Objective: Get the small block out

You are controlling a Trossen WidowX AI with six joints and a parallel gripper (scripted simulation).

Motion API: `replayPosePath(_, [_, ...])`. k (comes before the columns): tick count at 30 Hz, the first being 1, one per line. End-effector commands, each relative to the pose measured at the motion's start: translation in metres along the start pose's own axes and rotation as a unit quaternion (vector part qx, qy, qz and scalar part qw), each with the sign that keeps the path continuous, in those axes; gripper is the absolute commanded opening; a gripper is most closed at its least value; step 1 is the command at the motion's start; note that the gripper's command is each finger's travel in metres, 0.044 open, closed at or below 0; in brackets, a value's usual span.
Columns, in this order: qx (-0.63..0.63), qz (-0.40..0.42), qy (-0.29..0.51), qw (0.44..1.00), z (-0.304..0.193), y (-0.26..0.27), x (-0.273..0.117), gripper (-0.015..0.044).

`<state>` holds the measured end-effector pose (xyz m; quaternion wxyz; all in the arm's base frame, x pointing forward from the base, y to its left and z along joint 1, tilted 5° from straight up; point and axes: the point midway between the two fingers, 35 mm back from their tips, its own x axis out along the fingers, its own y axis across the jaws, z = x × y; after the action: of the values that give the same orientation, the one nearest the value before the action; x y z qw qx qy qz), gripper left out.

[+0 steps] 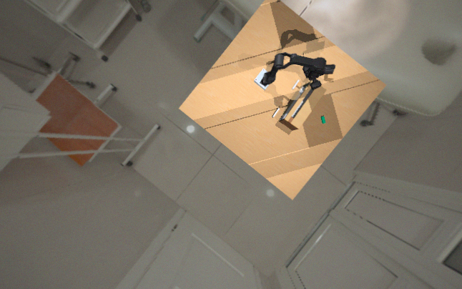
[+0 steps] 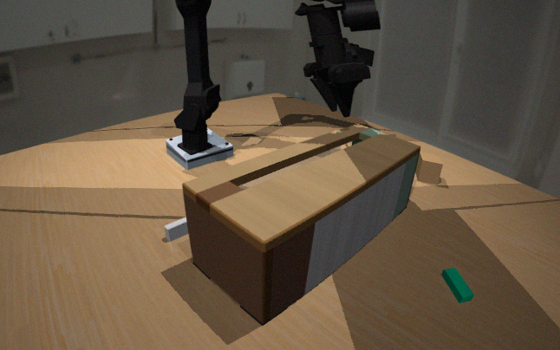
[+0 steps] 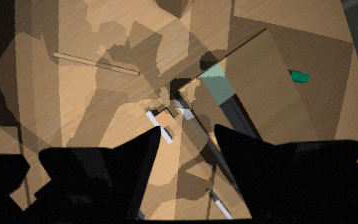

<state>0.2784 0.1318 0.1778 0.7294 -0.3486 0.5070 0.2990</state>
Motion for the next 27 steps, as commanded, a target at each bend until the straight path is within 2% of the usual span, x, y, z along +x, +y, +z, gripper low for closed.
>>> replayPosePath(1, [-0.450,-0.049,0.026,0.891,0.000,0.011,-0.005,0.0285])
replayPosePath(8, [-0.659,-0.063,0.054,0.748,0.001,0.018,-0.008,0.0285])
replayPosePath(18, [-0.872,-0.062,0.099,0.475,0.002,0.026,-0.012,0.0285])
replayPosePath(27, [-0.876,-0.062,0.100,0.468,0.002,0.026,-0.012,0.0285])
